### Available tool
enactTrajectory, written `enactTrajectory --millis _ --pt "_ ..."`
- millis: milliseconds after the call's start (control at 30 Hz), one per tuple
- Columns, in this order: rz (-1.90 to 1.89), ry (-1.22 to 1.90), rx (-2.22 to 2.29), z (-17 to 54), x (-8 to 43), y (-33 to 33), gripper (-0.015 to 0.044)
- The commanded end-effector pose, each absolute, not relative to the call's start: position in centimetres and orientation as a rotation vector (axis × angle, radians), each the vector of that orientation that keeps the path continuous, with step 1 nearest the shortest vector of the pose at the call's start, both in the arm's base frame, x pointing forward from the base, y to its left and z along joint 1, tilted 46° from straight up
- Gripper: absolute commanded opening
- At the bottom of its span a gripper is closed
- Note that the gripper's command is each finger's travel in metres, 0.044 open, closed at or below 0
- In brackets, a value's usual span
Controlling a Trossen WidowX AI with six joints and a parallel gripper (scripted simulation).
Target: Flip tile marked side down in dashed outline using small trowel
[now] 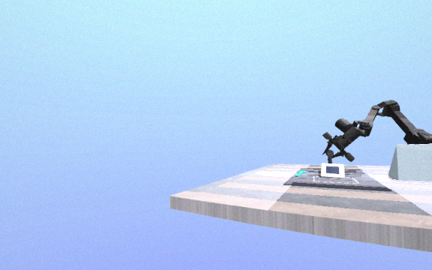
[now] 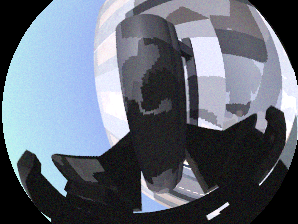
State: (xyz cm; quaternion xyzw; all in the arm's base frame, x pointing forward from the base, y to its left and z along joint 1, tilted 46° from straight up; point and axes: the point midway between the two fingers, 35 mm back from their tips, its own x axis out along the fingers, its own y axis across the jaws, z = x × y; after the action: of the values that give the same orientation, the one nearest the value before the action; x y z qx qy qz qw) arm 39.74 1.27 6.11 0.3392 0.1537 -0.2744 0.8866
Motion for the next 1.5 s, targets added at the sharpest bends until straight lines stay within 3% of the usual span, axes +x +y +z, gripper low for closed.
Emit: enactTrajectory --millis 0,667,1467 --pt "-0.552 0.310 0.719 6.5 39.9 3.0 0.0000" --pt "-0.552 0.310 0.721 3.1 39.4 7.0 0.0000" --pt "-0.552 0.310 0.722 -1.0 39.3 7.4 0.0000"
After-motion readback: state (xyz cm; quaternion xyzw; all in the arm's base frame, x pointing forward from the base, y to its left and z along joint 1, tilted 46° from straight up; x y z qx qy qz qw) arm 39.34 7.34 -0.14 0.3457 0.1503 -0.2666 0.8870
